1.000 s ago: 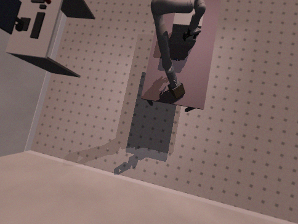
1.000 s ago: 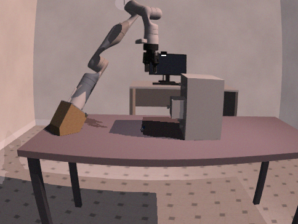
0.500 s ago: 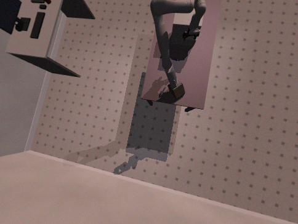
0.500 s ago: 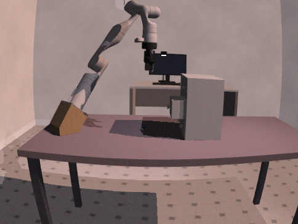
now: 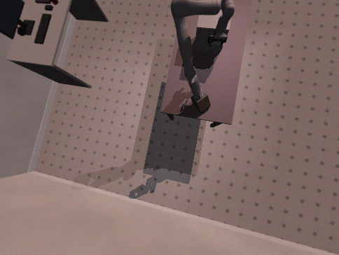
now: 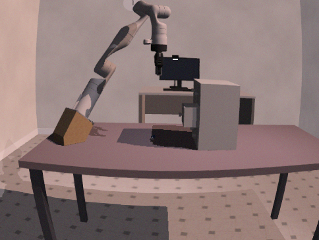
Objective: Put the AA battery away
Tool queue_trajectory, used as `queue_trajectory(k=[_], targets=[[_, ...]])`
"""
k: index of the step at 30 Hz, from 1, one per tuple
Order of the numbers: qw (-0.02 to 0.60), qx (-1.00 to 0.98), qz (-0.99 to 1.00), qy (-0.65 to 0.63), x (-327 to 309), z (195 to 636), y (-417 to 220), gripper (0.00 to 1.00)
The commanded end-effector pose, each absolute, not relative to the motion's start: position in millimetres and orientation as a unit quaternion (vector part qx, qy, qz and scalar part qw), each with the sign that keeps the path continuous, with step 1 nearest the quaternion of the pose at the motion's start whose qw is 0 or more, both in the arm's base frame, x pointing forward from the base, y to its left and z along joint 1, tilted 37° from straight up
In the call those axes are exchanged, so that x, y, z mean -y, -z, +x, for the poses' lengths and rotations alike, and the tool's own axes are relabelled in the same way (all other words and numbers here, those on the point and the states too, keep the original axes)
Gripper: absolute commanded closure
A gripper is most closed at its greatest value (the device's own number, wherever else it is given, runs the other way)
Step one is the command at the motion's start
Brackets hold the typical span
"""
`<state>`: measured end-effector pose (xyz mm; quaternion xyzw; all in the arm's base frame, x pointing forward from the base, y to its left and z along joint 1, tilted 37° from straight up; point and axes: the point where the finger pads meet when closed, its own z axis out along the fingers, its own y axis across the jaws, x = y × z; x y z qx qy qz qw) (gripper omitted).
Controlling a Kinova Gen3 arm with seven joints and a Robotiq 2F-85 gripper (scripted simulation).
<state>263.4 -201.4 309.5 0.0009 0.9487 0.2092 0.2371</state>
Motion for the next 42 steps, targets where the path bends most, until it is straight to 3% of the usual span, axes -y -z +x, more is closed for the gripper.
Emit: queue_trajectory(k=[1, 42], targets=[[0.236, -0.949, 0.008, -0.210, 202.2, 262.4, -310.1, 0.00], [0.228, -0.947, 0.045, -0.220, 202.8, 258.4, -311.2, 0.00]])
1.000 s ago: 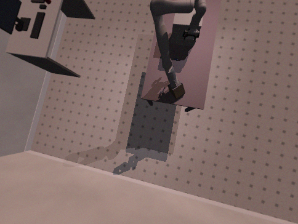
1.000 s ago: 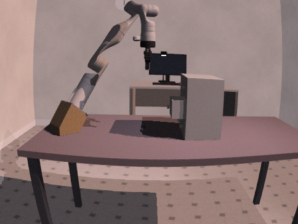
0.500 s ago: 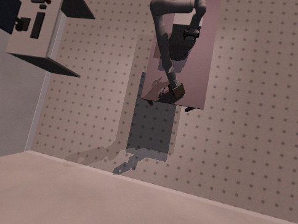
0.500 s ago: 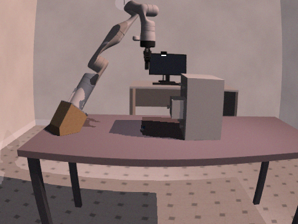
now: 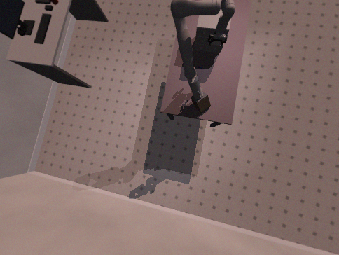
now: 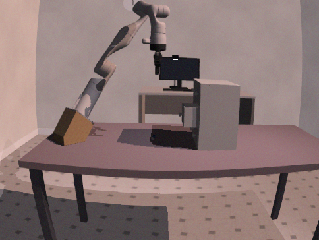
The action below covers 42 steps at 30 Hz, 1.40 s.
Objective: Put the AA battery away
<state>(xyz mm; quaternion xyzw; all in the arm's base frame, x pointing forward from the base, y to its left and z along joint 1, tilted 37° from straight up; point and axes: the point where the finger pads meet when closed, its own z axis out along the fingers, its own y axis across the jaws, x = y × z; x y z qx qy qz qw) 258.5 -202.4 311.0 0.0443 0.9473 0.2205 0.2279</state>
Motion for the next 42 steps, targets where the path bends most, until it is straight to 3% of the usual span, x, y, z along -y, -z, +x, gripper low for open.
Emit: queue_trajectory(k=[1, 22, 35, 42], targets=[[0.228, -0.947, 0.045, -0.220, 203, 258, -311, 0.00], [0.228, -0.947, 0.045, -0.220, 201, 239, -300, 0.00], [0.228, -0.947, 0.045, -0.220, 195, 144, -245, 0.00], [0.228, -0.947, 0.045, -0.220, 193, 127, -235, 0.00]])
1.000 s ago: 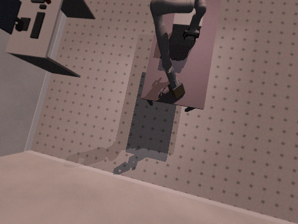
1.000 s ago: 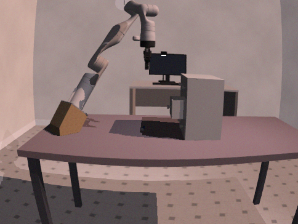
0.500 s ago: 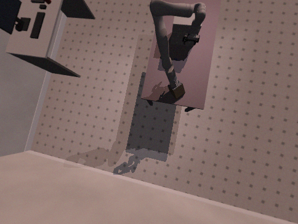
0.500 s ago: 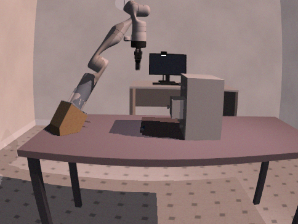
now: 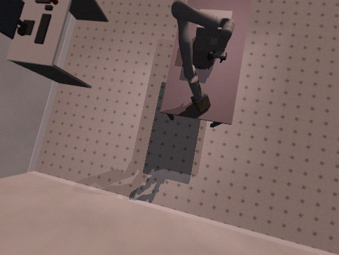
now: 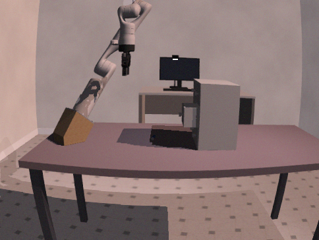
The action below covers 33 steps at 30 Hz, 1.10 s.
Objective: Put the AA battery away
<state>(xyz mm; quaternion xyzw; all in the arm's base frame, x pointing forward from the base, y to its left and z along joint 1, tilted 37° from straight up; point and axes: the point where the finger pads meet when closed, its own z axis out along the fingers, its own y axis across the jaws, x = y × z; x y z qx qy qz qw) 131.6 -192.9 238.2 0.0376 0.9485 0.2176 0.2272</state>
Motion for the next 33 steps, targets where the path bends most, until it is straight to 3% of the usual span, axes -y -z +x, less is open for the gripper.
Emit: queue_trajectory(k=[1, 17, 33], targets=[[0.228, -0.947, 0.045, -0.220, 193, 126, -235, 0.00], [0.244, -0.943, 0.048, -0.220, 192, 129, -233, 0.00], [0.346, -0.911, 0.072, -0.213, 188, 147, -226, 0.00]])
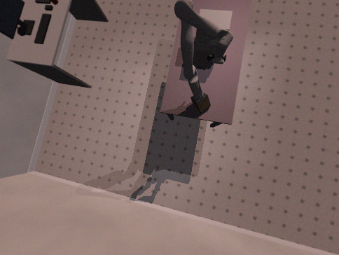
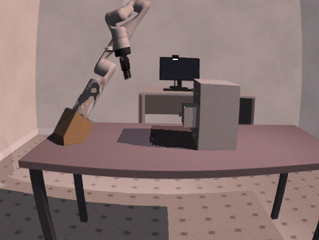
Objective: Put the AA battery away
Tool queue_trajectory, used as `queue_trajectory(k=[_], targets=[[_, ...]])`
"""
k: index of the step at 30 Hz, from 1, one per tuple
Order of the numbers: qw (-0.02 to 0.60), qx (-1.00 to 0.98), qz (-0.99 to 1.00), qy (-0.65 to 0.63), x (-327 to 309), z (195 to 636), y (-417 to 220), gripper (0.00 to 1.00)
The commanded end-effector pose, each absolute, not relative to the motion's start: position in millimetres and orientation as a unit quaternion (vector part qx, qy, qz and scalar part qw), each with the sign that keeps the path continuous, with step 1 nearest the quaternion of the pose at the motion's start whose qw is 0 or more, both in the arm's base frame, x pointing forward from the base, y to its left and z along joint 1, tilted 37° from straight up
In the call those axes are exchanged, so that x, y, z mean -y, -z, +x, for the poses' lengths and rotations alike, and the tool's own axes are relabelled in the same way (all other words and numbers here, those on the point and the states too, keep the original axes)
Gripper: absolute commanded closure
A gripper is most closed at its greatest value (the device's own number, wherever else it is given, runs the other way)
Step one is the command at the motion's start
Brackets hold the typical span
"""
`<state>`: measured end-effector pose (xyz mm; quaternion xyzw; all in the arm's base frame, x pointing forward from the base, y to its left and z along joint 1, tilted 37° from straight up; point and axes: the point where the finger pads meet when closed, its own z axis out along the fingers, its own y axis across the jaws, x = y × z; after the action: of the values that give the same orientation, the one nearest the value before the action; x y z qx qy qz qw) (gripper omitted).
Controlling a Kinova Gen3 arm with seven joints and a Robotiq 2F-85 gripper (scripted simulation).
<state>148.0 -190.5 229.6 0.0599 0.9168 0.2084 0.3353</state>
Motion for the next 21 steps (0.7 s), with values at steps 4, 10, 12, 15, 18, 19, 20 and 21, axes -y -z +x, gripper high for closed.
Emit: queue_trajectory(k=[4, 10, 12, 15, 18, 19, 20, 21], targets=[[0.391, -0.892, 0.082, -0.210, 187, 155, -223, 0.00], [0.463, -0.857, 0.099, -0.202, 184, 169, -217, 0.00], [0.487, -0.844, 0.105, -0.199, 183, 174, -216, 0.00], [0.499, -0.837, 0.107, -0.197, 183, 176, -215, 0.00], [0.533, -0.816, 0.116, -0.192, 181, 183, -212, 0.00], [0.544, -0.808, 0.118, -0.191, 181, 185, -211, 0.00], [0.555, -0.801, 0.120, -0.189, 181, 187, -210, 0.00], [0.565, -0.794, 0.123, -0.188, 180, 189, -209, 0.00]])
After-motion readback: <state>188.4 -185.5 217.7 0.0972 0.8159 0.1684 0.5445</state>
